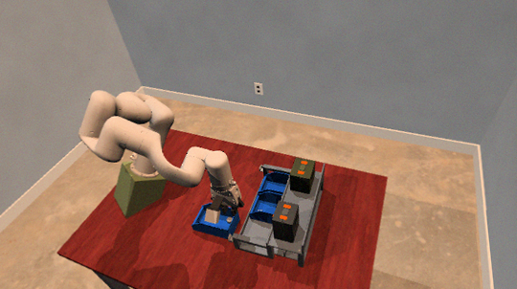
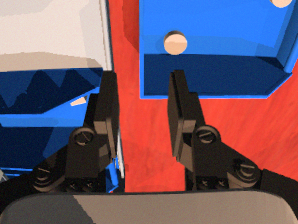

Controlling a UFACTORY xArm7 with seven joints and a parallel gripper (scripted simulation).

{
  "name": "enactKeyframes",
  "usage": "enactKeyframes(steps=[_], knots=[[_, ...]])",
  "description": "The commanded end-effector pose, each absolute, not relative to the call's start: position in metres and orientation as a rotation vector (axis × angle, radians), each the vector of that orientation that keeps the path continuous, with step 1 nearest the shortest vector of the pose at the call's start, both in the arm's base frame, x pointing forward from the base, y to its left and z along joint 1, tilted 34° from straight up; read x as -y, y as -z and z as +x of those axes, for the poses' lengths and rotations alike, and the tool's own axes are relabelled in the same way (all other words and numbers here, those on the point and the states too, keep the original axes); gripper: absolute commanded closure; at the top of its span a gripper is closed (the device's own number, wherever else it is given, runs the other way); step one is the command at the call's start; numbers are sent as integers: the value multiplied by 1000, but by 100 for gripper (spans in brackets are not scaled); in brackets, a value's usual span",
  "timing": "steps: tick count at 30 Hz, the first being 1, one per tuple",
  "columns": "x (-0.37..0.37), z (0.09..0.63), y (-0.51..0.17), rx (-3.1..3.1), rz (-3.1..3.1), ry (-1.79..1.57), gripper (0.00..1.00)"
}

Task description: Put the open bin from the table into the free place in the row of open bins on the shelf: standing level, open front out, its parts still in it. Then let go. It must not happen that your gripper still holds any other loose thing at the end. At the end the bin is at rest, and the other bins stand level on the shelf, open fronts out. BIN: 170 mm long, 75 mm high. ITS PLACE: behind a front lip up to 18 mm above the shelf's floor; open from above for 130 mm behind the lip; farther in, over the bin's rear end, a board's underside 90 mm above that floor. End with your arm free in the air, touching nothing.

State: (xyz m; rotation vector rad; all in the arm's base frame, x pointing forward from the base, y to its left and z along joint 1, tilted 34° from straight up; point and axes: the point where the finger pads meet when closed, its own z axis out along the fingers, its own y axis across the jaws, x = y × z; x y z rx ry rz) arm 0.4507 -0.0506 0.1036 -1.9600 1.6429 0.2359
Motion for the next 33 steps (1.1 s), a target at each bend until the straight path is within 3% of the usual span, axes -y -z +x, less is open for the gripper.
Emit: enactKeyframes(steps=[1, 33], knots=[[52, 451, -105, -1644, -1958, -231, 67], [41, 456, -89, -1644, -1958, -231, 67]])
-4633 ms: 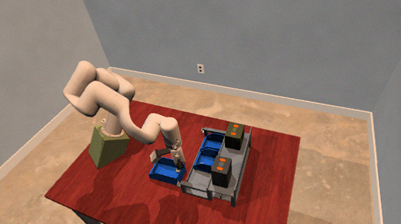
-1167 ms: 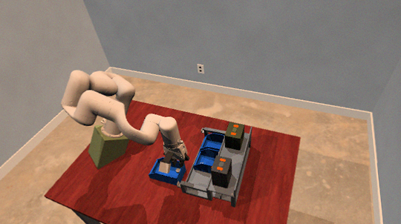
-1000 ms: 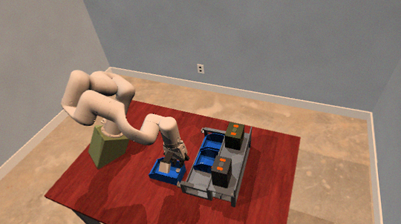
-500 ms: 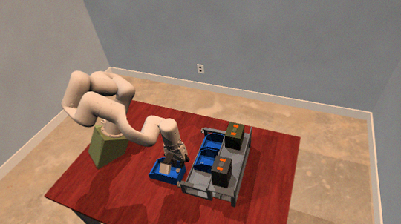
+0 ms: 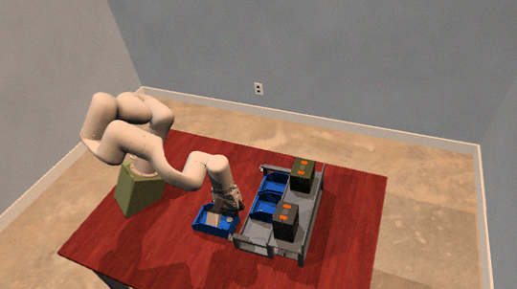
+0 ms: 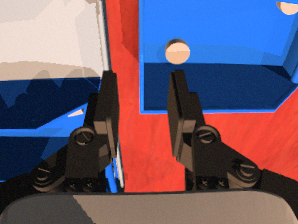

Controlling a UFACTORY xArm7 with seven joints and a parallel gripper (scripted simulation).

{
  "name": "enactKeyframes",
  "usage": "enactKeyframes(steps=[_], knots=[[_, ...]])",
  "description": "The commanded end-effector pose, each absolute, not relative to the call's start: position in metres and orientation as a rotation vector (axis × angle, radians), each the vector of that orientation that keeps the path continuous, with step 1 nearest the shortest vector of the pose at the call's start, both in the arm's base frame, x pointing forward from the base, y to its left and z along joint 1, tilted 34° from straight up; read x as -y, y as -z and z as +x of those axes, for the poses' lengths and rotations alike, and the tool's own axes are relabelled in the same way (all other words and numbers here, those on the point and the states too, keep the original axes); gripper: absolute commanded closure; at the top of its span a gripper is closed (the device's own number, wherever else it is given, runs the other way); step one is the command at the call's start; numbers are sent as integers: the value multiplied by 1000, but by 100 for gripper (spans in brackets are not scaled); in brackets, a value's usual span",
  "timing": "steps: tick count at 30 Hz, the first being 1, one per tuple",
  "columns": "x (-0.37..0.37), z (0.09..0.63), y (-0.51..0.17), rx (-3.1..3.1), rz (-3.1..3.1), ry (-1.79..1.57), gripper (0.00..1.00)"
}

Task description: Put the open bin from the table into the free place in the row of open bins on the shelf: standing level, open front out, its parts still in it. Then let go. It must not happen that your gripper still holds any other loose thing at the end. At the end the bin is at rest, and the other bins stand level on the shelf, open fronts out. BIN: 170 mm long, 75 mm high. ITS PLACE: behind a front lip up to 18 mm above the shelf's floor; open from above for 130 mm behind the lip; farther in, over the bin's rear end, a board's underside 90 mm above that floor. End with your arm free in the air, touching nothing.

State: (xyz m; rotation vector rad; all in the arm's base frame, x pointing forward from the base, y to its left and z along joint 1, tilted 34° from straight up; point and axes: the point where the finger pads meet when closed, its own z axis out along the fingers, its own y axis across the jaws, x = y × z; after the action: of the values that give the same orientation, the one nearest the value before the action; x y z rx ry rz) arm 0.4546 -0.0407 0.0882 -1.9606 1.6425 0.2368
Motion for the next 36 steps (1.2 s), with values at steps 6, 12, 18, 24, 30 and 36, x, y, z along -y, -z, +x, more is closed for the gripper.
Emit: enactKeyframes(steps=[6, 12, 18, 24, 30, 36], knots=[[41, 456, -89, -1644, -1958, -231, 67], [36, 458, -81, -1644, -1958, -231, 67], [36, 458, -81, -1644, -1958, -231, 67], [35, 459, -79, -1644, -1958, -231, 67], [31, 461, -72, -1644, -1958, -231, 67], [31, 461, -72, -1644, -1958, -231, 67]])
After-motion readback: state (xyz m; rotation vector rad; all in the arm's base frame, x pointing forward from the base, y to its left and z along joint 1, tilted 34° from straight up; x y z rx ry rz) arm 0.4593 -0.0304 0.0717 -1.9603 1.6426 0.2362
